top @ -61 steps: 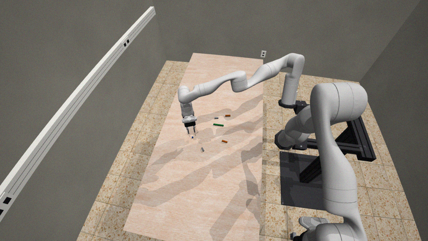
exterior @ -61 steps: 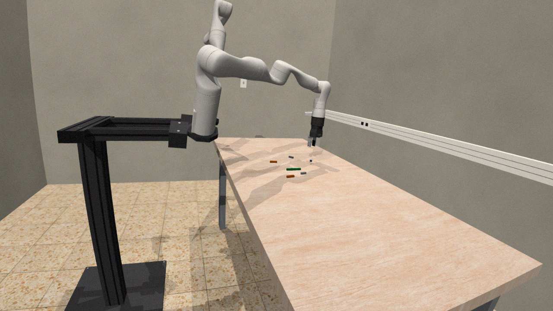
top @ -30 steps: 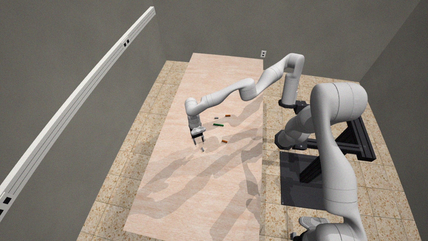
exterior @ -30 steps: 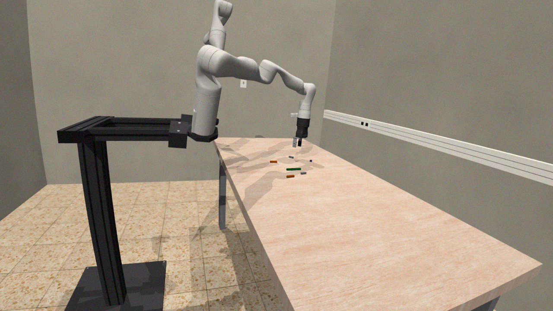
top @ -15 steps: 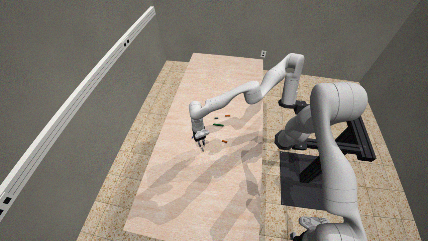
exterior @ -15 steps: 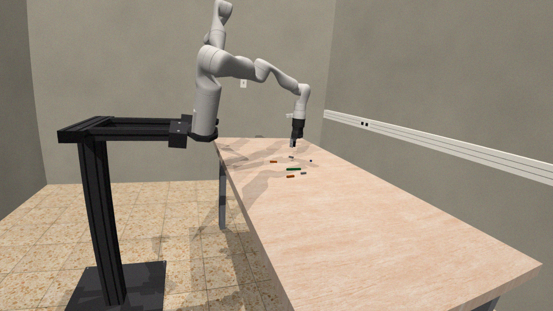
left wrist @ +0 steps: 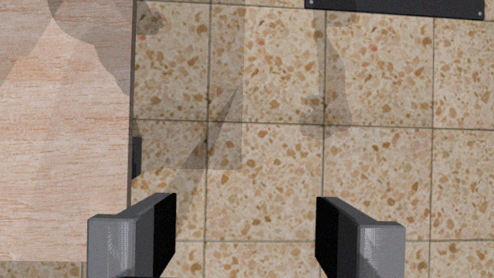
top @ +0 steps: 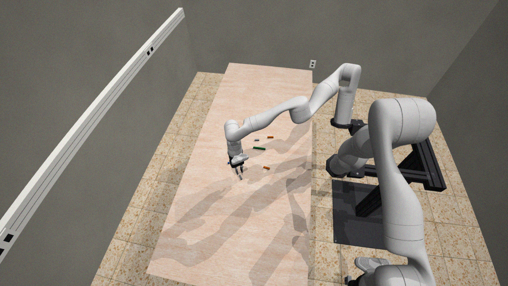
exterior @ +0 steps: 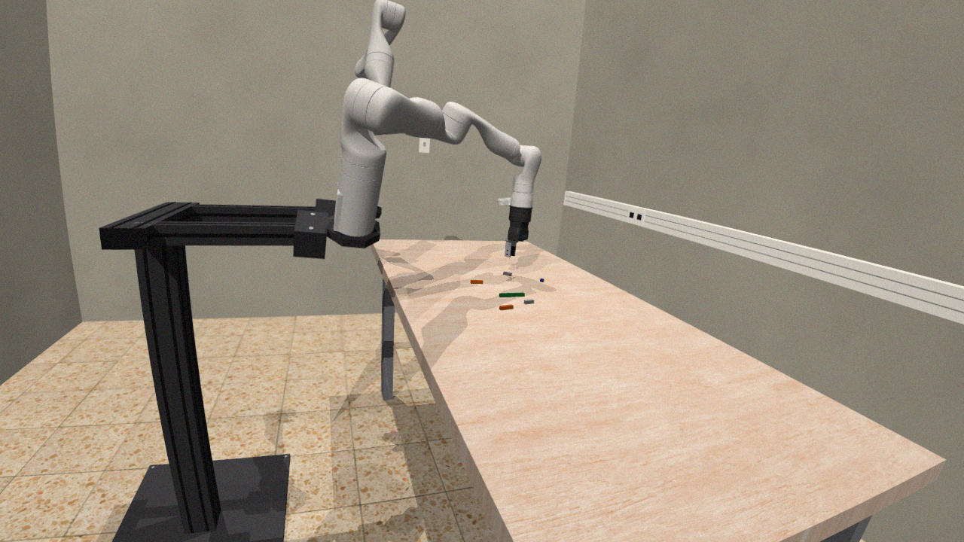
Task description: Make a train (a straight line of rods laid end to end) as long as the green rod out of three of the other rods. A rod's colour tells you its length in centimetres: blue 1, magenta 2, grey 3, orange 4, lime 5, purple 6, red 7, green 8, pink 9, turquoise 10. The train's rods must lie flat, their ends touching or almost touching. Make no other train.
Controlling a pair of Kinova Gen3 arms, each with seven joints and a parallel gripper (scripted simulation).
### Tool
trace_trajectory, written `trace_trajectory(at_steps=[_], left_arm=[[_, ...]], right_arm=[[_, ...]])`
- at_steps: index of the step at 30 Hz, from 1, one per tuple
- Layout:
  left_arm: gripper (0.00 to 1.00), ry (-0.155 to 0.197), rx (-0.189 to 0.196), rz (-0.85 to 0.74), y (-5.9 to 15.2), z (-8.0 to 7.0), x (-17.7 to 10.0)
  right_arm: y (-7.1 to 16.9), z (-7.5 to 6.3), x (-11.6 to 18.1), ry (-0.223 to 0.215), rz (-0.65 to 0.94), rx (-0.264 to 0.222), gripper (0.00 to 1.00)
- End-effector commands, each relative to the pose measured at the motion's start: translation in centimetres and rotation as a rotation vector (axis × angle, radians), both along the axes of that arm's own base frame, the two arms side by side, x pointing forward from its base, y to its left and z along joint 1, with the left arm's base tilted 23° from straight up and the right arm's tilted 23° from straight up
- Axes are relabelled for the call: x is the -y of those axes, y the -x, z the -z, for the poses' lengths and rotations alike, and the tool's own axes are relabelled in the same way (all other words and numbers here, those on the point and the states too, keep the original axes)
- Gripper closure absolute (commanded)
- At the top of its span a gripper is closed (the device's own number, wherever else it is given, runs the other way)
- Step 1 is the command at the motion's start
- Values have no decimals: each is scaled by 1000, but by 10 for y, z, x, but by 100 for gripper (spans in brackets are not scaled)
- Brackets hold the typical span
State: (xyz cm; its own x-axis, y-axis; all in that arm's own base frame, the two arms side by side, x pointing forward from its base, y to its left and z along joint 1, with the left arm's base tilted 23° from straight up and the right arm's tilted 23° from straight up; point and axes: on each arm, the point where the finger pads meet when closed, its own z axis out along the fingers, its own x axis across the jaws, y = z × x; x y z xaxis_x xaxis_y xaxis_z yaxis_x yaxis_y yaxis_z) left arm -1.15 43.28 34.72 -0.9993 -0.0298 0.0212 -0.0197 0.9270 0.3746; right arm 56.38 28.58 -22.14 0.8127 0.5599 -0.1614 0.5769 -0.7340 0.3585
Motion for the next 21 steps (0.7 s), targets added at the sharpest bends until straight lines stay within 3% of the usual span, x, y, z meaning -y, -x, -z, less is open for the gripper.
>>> trace_trajectory(at_steps=[1, 21], left_arm=[[0, -2, 0, 0, 0, -1, 0], [0, -2, 0, 0, 0, -1, 0]], right_arm=[[-1, -1, -1, -2, -1, 2, 46], [-1, 1, 0, -3, -1, 2, 46]])
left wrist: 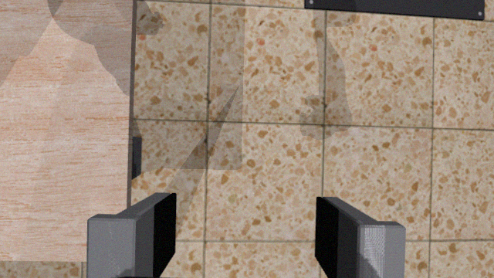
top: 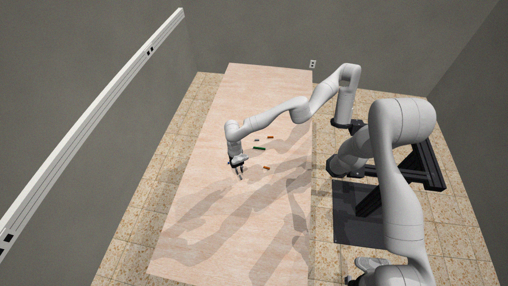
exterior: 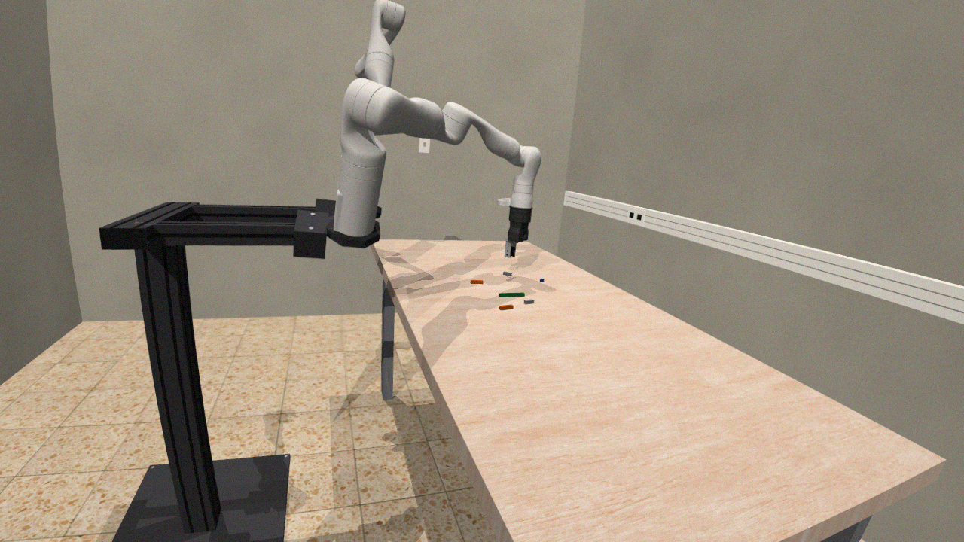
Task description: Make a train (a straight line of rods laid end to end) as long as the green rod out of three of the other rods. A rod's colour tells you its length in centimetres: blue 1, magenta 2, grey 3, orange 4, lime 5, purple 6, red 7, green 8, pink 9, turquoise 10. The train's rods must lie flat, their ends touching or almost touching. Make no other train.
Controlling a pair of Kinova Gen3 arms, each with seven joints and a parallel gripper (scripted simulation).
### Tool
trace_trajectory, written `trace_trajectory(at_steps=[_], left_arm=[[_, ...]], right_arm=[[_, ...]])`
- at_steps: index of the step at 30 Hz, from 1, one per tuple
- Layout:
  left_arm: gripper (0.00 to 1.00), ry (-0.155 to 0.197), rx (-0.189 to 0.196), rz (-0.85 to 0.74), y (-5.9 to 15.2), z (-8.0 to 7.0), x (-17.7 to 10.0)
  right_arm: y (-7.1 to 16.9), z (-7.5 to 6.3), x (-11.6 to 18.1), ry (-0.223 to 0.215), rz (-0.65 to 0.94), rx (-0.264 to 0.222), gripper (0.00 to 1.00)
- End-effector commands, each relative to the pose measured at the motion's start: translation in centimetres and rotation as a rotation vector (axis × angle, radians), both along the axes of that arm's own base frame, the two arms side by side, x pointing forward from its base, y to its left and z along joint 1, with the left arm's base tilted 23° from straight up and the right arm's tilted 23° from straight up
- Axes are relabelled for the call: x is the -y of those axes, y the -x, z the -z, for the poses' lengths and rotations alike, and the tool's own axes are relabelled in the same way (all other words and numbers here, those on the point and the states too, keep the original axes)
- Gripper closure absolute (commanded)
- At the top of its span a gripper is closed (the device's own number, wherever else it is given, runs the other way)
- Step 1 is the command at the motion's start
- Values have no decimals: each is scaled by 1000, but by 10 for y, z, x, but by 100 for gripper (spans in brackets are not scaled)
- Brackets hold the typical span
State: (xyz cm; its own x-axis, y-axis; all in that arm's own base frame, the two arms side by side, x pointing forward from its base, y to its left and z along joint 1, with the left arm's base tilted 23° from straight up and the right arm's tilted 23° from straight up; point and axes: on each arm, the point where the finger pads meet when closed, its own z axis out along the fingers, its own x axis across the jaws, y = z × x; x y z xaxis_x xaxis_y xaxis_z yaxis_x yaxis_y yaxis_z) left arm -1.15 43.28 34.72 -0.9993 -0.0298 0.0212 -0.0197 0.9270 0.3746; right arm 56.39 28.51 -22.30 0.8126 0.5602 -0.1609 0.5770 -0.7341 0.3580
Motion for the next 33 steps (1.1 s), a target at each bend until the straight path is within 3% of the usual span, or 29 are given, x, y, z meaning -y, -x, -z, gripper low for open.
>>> trace_trajectory(at_steps=[1, 33], left_arm=[[0, -2, 0, 0, 0, -1, 0], [0, -2, 0, 0, 0, -1, 0]], right_arm=[[-1, 0, -1, -2, -1, 2, 46], [-2, 36, 15, -3, -1, 2, 46]])
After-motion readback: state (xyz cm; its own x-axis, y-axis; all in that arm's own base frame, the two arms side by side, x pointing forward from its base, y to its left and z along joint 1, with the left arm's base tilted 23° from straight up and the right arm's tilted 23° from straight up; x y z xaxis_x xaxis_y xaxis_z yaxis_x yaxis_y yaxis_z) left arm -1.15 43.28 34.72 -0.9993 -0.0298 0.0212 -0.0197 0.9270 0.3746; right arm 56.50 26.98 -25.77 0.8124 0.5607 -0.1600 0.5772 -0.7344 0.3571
